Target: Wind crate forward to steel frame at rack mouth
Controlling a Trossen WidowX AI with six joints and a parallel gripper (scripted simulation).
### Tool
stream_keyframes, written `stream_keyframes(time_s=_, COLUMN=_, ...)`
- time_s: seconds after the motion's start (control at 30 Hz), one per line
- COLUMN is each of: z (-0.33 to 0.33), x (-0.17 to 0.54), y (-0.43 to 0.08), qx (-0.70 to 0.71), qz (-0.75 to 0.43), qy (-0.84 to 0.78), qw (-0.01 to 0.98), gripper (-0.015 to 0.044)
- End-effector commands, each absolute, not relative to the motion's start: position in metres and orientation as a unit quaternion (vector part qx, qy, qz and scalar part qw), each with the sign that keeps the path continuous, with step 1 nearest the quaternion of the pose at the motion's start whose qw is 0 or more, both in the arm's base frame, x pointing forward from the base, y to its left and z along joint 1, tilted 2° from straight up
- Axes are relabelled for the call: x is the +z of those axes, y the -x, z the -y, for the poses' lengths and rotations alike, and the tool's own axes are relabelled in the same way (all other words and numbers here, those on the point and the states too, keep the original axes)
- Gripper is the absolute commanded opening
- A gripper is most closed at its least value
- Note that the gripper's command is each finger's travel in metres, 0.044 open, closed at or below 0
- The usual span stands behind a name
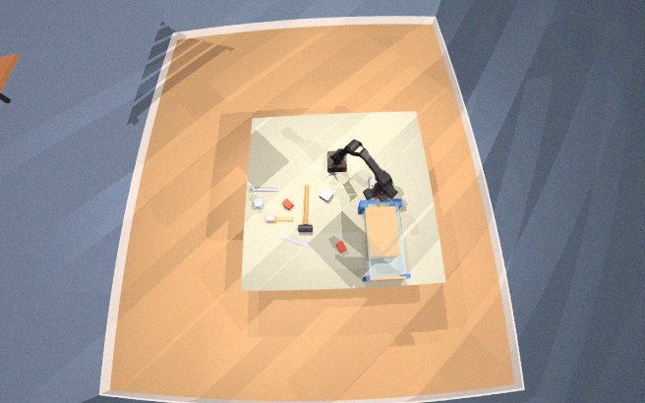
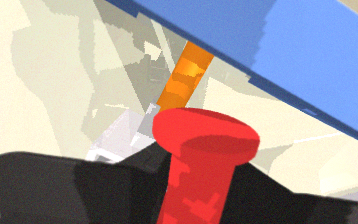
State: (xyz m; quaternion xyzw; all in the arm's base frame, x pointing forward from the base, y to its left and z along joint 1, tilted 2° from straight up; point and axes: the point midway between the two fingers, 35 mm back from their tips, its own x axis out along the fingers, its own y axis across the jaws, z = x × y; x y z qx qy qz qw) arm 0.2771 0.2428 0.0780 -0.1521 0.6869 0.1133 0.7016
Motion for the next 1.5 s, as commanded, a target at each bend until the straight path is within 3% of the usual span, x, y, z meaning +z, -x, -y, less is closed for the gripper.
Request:
stream_keyframes(time_s=0.0, z=-0.261, x=0.079, y=-0.275, qx=0.13, qz=-0.682, qy=0.145, qw=0.705, gripper=0.0)
stream_keyframes(time_s=1.47, z=-0.316, x=0.079, y=-0.257, qx=0.131, qz=-0.682, qy=0.144, qw=0.705, gripper=0.0)
